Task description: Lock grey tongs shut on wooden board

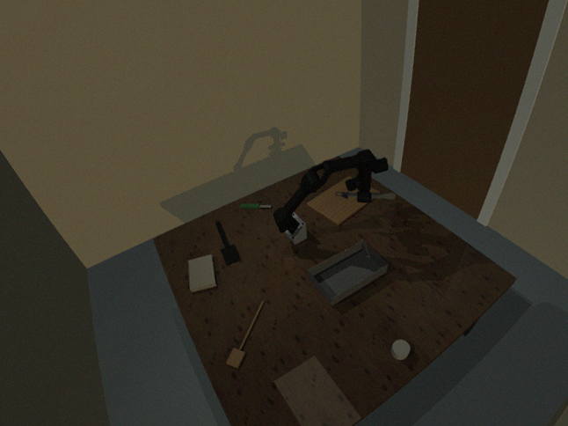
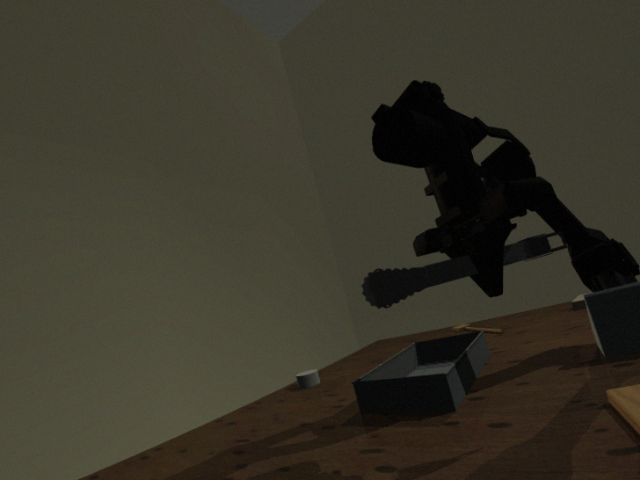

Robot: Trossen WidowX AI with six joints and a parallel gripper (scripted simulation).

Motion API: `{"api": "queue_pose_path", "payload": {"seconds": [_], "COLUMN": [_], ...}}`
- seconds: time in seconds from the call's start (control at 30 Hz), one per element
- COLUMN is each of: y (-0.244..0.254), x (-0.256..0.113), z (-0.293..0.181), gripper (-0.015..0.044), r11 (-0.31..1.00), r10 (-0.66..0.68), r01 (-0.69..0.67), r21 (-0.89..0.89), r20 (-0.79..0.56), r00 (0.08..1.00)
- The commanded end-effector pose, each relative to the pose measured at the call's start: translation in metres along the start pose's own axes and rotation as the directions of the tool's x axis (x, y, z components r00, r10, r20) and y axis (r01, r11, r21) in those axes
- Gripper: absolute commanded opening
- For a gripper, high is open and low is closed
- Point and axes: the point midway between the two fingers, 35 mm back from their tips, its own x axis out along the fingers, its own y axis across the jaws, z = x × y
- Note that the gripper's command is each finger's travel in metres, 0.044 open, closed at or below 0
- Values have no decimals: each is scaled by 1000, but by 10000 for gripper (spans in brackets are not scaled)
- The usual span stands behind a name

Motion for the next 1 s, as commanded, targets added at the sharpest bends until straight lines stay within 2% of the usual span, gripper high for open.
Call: {"api": "queue_pose_path", "payload": {"seconds": [0.0, 0.37, 0.77, 0.97], "y": [-33, -107, -178, -186], "x": [-6, -9, 1, 3], "z": [12, 55, 115, 124], "gripper": [-150, -150, -150, -150], "r11": [996, 944, 820, 799], "r10": [-9, -17, -11, -8], "r01": [7, 11, 10, 10], "r21": [-92, -330, -573, -601], "r20": [-17, -16, 2, 5], "r00": [1000, 1000, 1000, 1000]}}
